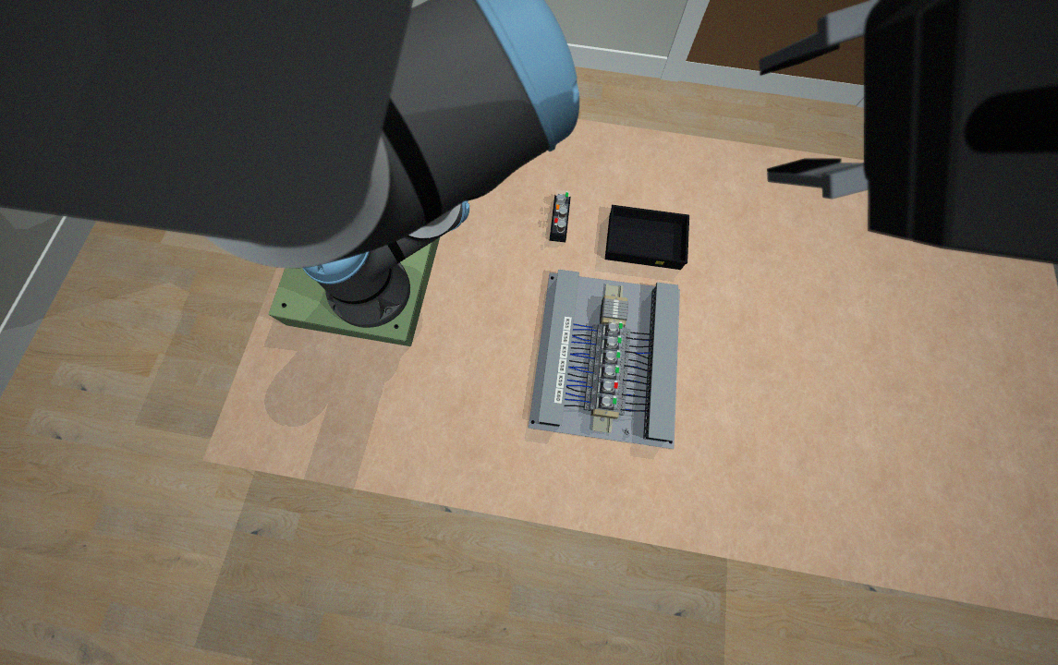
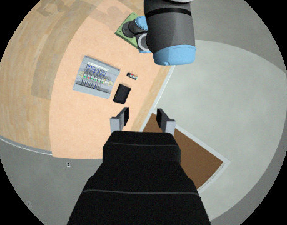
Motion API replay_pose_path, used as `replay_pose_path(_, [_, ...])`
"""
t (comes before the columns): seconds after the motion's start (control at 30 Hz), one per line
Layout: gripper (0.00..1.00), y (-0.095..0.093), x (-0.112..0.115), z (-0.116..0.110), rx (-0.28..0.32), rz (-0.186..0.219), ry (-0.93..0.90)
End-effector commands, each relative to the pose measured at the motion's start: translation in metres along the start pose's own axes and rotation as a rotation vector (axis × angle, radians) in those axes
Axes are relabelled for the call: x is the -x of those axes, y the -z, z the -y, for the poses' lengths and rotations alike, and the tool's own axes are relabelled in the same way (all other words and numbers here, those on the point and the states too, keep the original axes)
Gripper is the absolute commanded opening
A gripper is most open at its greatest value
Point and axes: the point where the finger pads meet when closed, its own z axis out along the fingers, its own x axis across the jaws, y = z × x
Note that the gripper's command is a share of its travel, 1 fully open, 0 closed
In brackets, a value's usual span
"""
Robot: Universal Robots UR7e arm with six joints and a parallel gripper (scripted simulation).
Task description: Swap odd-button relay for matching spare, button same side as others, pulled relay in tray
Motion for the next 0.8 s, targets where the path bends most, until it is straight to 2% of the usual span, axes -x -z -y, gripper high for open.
replay_pose_path(0.0, [1.00,0.0044,-0.0019,0.0017,-0.017,-0.013,0.001])
replay_pose_path(0.1, [1.00,0.0018,-0.0006,0.0007,-0.001,-0.002,0.001])
replay_pose_path(0.23, [1.00,0.0019,0.0009,-0.0017,-0.017,-0.013,0.001])
replay_pose_path(0.63, [1.00,0.0019,0.0009,-0.0017,-0.017,-0.013,0.001])
replay_pose_path(0.67, [1.00,0.0002,0.0017,-0.0018,-0.002,-0.005,0.001])
replay_pose_path(0.77, [1.00,-0.0011,0.0035,-0.0045,-0.014,-0.011,0.001])
